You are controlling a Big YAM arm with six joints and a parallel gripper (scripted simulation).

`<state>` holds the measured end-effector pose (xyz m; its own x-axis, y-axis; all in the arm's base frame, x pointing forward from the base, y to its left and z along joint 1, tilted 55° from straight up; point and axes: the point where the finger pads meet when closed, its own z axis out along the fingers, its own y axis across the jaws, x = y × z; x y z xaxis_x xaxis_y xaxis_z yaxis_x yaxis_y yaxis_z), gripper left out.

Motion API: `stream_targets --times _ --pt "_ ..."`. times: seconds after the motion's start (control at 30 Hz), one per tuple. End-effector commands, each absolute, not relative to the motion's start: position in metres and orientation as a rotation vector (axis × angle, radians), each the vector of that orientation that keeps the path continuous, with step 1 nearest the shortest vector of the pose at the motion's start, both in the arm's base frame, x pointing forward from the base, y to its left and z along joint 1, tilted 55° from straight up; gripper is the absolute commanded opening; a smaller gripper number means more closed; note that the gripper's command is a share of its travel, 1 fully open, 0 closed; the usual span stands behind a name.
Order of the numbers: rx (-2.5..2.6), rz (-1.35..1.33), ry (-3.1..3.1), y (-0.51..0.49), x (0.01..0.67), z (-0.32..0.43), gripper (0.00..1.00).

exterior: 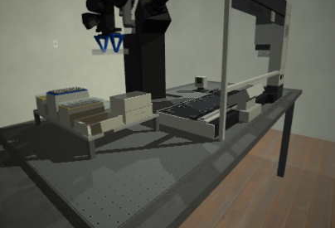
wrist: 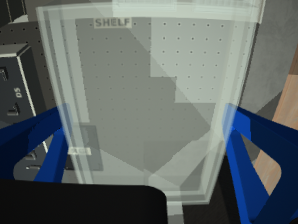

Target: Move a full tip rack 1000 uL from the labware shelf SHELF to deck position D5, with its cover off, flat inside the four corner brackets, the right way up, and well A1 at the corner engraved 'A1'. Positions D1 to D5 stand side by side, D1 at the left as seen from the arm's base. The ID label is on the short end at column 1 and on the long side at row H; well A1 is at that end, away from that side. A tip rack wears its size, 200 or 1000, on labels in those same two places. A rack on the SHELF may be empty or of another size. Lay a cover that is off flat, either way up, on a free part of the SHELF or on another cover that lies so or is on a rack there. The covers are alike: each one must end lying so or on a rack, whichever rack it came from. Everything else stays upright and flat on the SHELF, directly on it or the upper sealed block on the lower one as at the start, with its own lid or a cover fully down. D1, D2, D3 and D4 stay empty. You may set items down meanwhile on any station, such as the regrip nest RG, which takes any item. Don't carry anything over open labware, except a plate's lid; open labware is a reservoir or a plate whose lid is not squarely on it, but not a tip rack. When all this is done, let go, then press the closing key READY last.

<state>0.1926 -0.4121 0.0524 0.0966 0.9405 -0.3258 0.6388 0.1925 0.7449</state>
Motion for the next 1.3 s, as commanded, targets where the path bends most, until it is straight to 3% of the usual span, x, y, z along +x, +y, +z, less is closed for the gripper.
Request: stream_targets --times 0.0,0.73,1.27 --pt "1.511 0.446 1.615 -0.399 0.2 0.057 0.0" --pt "1.524 0.453 1.609 -0.347 0.204 0.032 0.0" --pt "1.518 0.457 1.613 -0.329 0.254 0.095 0.0"
